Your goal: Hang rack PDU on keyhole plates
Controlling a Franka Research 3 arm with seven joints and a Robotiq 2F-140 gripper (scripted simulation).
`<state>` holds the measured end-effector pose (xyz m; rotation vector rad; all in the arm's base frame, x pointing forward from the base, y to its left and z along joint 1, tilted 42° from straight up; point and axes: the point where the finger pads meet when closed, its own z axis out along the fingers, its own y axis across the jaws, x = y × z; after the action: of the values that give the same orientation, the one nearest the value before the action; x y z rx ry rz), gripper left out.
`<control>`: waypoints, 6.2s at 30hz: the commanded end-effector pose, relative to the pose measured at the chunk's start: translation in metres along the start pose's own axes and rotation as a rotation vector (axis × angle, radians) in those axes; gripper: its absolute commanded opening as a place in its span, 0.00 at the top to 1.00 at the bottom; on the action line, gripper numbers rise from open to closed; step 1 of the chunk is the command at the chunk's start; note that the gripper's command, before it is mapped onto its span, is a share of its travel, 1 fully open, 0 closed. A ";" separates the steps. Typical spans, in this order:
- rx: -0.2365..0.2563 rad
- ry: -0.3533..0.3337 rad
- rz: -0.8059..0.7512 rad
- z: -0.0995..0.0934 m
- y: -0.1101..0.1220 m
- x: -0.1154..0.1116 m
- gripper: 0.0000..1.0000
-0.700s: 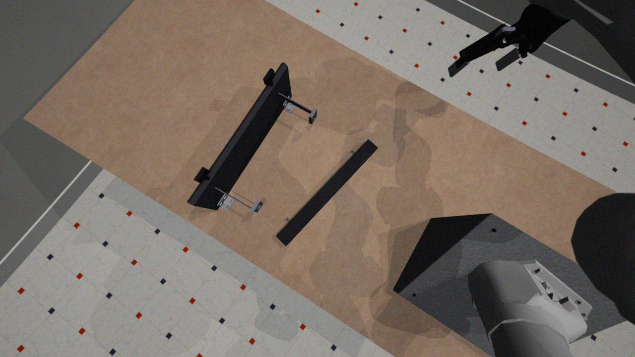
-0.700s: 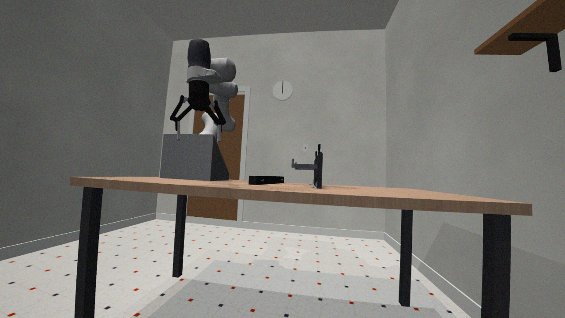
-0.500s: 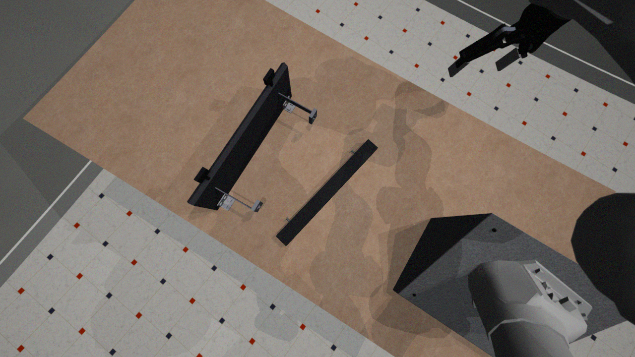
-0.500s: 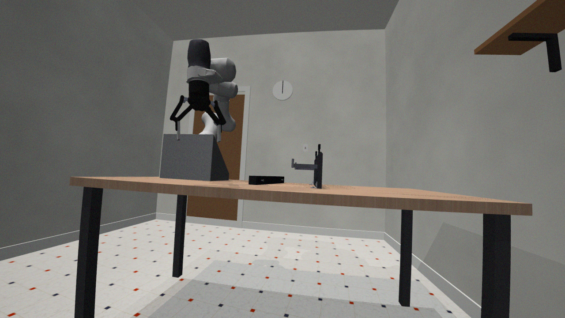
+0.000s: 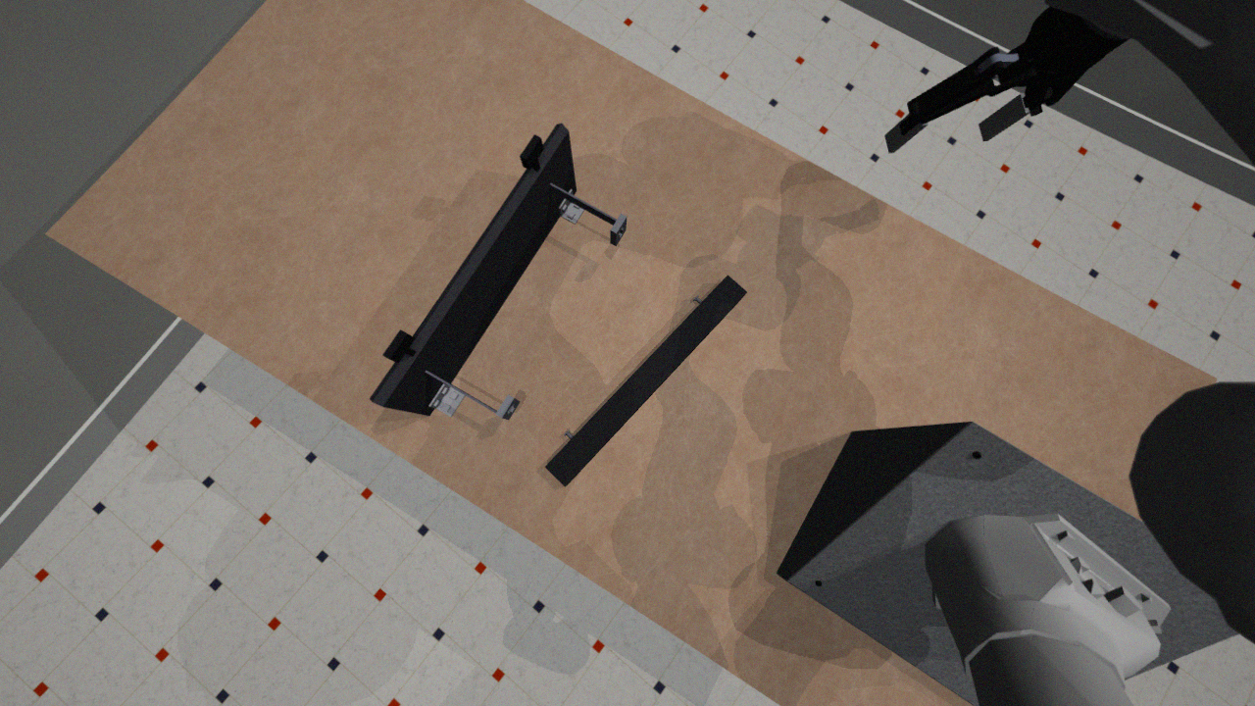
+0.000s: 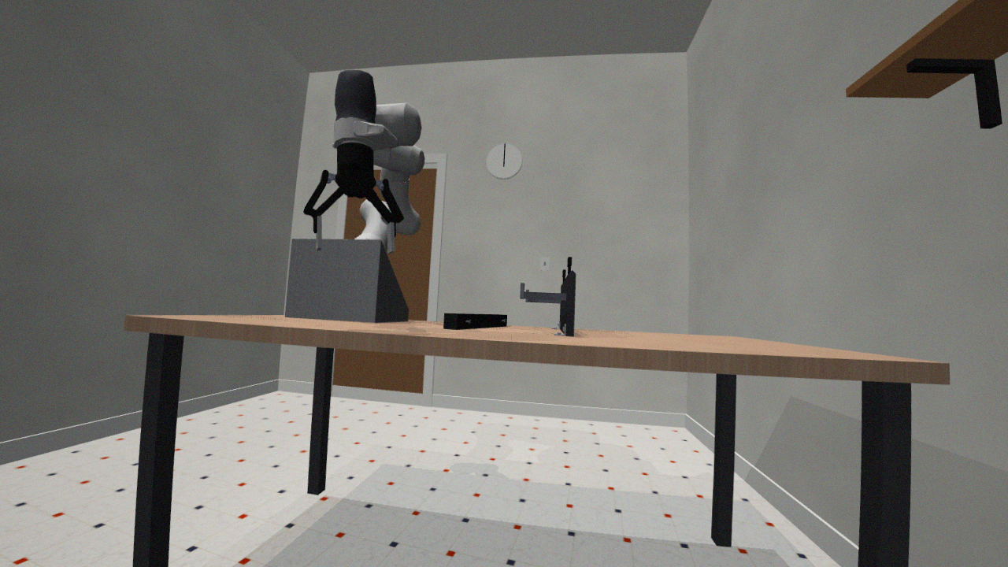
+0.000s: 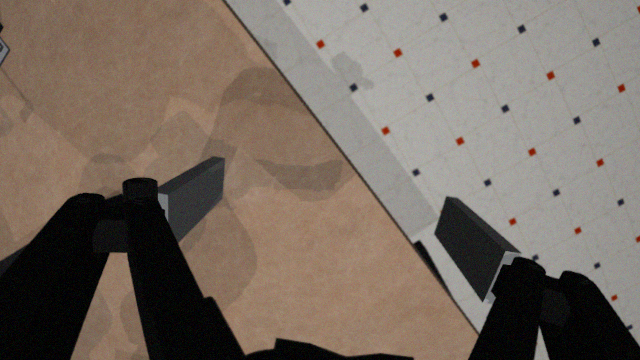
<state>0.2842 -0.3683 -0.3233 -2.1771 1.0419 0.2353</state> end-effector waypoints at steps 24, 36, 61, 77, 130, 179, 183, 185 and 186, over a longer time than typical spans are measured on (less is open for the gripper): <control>-0.010 -0.009 0.337 -0.084 -0.198 -0.020 0.00; -0.019 -0.016 0.440 -0.098 -0.258 -0.044 0.00; -0.049 -0.028 0.646 -0.113 -0.364 -0.112 0.00; -0.049 -0.028 0.646 -0.113 -0.364 -0.112 0.00; -0.074 -0.030 0.778 -0.113 -0.417 -0.166 0.00; -0.109 -0.024 0.937 -0.106 -0.464 -0.237 0.00; -0.109 -0.024 0.939 -0.106 -0.465 -0.238 0.00; -0.109 -0.024 0.939 -0.106 -0.465 -0.238 0.00; -0.109 -0.024 0.939 -0.106 -0.465 -0.238 0.00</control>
<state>0.4587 -0.0939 0.0987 -1.6596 1.9480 0.7181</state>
